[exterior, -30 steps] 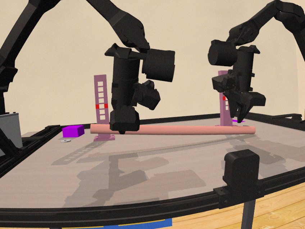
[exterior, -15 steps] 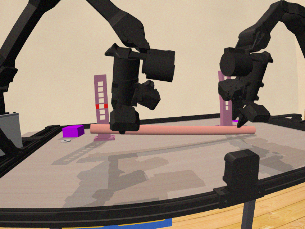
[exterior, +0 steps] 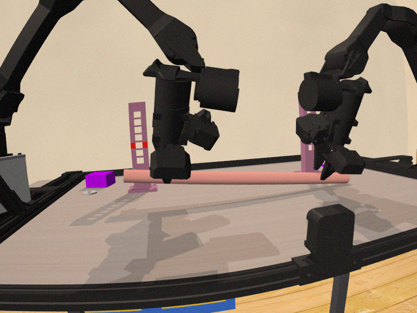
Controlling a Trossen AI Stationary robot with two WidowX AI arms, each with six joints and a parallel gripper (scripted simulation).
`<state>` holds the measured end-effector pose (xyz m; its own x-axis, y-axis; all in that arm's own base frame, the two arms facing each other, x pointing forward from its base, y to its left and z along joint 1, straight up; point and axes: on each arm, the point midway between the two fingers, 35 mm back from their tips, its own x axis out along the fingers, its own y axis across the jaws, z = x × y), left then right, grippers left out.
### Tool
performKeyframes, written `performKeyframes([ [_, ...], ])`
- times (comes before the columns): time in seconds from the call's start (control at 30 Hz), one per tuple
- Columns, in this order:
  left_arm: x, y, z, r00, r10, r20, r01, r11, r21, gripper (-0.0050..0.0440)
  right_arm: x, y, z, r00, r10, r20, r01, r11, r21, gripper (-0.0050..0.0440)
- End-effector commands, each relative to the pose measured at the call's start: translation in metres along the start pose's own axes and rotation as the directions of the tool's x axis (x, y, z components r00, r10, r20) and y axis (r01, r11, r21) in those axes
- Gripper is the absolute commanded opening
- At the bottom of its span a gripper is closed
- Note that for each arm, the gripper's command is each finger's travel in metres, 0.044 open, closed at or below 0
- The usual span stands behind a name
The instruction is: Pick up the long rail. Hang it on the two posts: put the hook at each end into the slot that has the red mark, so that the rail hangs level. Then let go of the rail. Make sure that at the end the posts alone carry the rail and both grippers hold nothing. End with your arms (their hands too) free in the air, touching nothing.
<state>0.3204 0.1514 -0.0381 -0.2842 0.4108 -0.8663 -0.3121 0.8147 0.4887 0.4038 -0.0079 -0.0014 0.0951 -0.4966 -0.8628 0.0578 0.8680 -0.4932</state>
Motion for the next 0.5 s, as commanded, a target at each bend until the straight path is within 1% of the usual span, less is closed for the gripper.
performKeyframes([
  [0.0, -0.0003, 0.0009, 0.0006, 1.000, 0.007, 0.004, -0.007, 1.000, -0.002, 0.0000, 0.0094, -0.0004, -0.0031, 1.000, -0.006, -0.009, 0.006, 1.000, -0.007, 0.0160],
  [0.23, -0.0003, 0.0009, 0.0006, 1.000, 0.007, 0.004, -0.007, 1.000, -0.002, 0.0000, 0.0167, -0.0006, -0.0041, 1.000, -0.007, -0.009, 0.007, 1.000, -0.007, 0.0160],
  [0.37, -0.0003, 0.0009, 0.0006, 1.000, 0.007, 0.004, -0.007, 1.000, -0.002, 0.0000, 0.0172, -0.0001, -0.0027, 1.000, -0.007, -0.009, 0.007, 1.000, -0.007, 0.0064],
  [0.47, -0.0003, 0.0009, 0.0006, 1.000, 0.007, 0.004, -0.007, 1.000, -0.002, 0.0000, 0.0172, -0.0001, -0.0027, 1.000, -0.007, -0.009, 0.007, 1.000, -0.007, 0.0064],
])
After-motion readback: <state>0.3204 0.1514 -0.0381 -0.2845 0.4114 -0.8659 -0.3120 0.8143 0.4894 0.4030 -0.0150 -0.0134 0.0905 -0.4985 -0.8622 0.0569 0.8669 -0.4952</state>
